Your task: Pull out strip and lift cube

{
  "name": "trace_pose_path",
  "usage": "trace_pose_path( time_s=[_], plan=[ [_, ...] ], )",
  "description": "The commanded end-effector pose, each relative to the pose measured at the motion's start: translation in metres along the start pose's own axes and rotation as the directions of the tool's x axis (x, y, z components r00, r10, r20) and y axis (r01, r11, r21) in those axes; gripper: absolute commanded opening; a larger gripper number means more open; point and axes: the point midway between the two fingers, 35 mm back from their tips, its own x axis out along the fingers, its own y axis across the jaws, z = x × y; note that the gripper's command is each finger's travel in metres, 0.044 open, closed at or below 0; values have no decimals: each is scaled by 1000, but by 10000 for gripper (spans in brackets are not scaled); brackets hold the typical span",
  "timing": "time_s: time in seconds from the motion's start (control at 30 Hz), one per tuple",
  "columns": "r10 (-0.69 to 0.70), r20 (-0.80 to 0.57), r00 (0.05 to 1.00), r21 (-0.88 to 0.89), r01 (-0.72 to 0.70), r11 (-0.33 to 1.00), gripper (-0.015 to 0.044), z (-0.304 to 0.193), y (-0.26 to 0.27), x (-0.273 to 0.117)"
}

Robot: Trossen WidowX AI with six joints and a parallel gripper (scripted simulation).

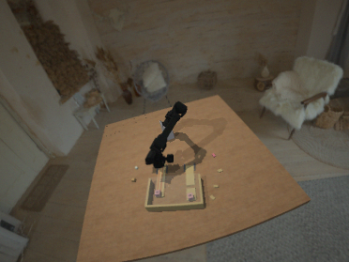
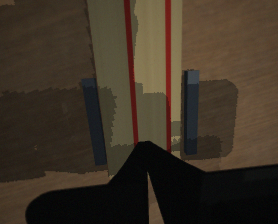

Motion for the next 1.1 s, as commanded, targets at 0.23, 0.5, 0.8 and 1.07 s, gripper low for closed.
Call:
trace_pose_path(
  time_s=[0.23,0.5,0.8,1.07],
  plan=[
    [-1,-26,1000,7,1,1000,0,-25,-1,6],
    [-1,-26,1000,8,1,1000,0,-37,-2,6],
    [-1,-27,1000,8,2,1000,0,-50,-2,6],
    [-1,-27,1000,9,2,1000,0,-61,-2,5]
  ],
)
